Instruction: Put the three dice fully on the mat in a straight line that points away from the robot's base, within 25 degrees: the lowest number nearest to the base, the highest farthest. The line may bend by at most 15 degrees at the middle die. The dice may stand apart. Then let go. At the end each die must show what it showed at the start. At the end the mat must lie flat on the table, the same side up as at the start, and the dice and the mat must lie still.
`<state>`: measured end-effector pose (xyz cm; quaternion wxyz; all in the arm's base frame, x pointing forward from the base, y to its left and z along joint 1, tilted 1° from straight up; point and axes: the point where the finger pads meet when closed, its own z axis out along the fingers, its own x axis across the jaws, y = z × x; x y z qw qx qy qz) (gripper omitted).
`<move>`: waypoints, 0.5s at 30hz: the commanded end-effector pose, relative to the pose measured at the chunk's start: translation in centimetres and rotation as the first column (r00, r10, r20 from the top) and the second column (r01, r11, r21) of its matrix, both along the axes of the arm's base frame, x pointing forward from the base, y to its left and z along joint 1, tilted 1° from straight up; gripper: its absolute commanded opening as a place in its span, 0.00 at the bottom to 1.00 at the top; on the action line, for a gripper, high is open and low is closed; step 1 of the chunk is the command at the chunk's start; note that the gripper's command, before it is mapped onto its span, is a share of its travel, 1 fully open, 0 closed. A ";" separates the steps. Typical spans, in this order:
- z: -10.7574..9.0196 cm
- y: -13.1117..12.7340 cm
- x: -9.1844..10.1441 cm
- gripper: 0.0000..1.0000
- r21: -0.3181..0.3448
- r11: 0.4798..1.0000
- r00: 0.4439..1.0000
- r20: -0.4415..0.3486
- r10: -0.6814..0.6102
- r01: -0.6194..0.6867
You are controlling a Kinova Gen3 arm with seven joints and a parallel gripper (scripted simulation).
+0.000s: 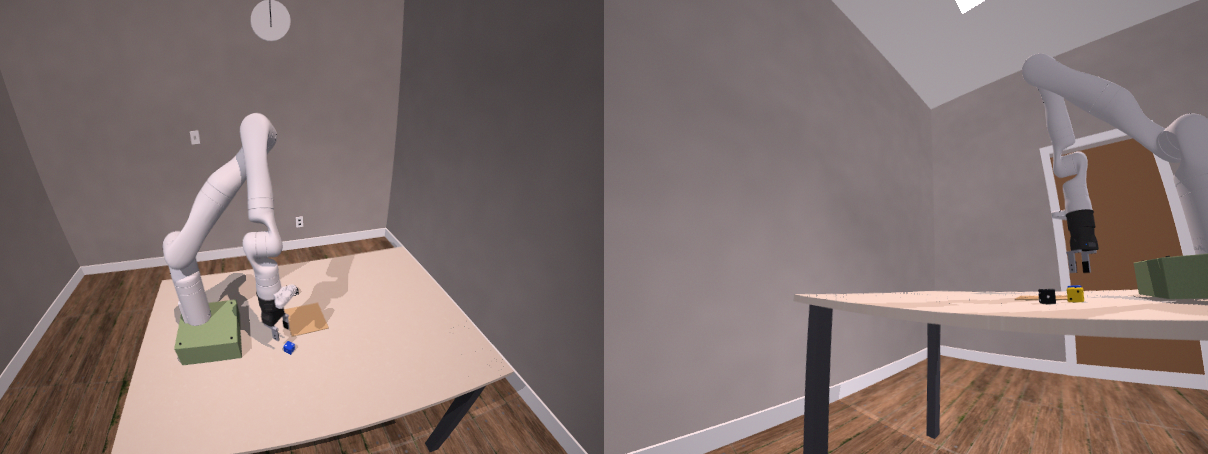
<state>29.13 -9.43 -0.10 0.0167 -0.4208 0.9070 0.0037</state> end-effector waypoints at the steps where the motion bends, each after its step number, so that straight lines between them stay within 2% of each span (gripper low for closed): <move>1: -0.8 -0.4 -0.6 1.00 -0.003 1.000 1.000 -0.016 -0.012 0.012; 15: -2.4 -0.3 -0.6 1.00 -0.003 1.000 1.000 -0.016 -0.012 0.012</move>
